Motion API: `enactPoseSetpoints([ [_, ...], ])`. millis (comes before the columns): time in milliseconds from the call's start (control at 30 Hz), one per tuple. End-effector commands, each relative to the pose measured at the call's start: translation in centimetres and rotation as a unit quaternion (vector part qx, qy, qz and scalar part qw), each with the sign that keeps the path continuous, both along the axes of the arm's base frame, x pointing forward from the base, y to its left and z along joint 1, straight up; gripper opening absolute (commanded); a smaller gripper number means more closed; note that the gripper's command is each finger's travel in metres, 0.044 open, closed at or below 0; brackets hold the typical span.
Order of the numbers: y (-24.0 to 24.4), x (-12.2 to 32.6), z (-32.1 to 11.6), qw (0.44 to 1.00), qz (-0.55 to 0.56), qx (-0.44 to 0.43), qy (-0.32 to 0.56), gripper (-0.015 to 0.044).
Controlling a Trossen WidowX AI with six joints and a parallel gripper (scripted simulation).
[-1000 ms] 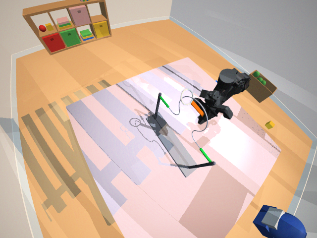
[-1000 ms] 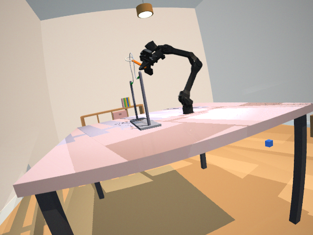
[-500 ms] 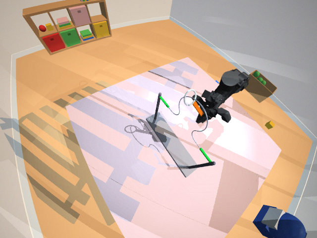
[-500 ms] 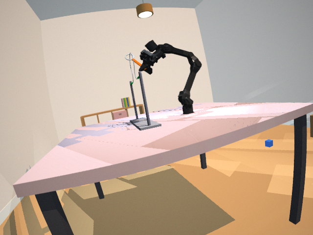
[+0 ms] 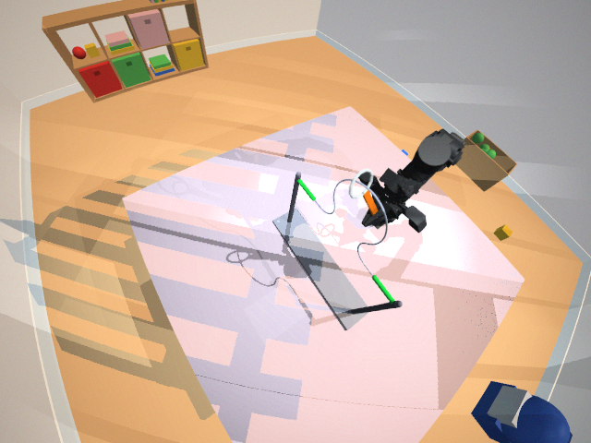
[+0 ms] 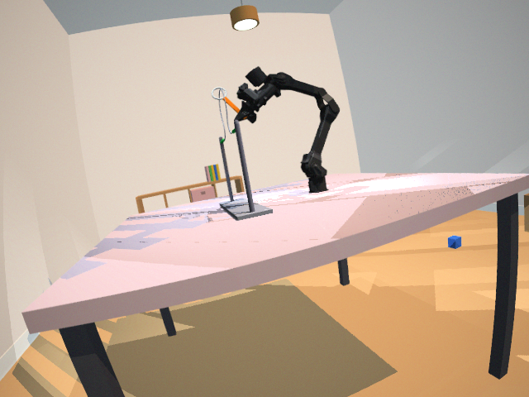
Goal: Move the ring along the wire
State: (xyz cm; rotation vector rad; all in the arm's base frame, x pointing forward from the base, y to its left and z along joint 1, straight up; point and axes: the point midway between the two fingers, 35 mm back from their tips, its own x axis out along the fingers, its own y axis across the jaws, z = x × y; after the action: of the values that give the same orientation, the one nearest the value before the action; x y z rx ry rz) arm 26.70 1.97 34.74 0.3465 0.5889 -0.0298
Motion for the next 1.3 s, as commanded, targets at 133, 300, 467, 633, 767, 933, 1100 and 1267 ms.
enactPoseSetpoints([
  [133, -0.4, 0.0, -0.1, 0.999, 0.0, -0.053, 0.001, -0.015],
  [300, -0.7, 0.0, -0.2, 0.996, -0.001, -0.087, 0.001, -0.015],
  [467, -0.9, 0.0, -0.2, 0.993, -0.001, -0.121, 0.001, -0.015],
  [633, -1.2, 0.0, -0.3, 0.988, -0.002, -0.154, 0.002, -0.015],
  [767, -1.5, 0.0, -0.3, 0.983, -0.002, -0.181, 0.002, -0.015],
  [933, -1.7, -0.1, -0.3, 0.977, -0.003, -0.215, 0.003, -0.015],
  [1100, -2.0, -0.1, -0.2, 0.969, -0.003, -0.248, 0.003, -0.015],
  [1267, -2.3, -0.1, -0.2, 0.96, -0.004, -0.281, 0.003, -0.015],
])
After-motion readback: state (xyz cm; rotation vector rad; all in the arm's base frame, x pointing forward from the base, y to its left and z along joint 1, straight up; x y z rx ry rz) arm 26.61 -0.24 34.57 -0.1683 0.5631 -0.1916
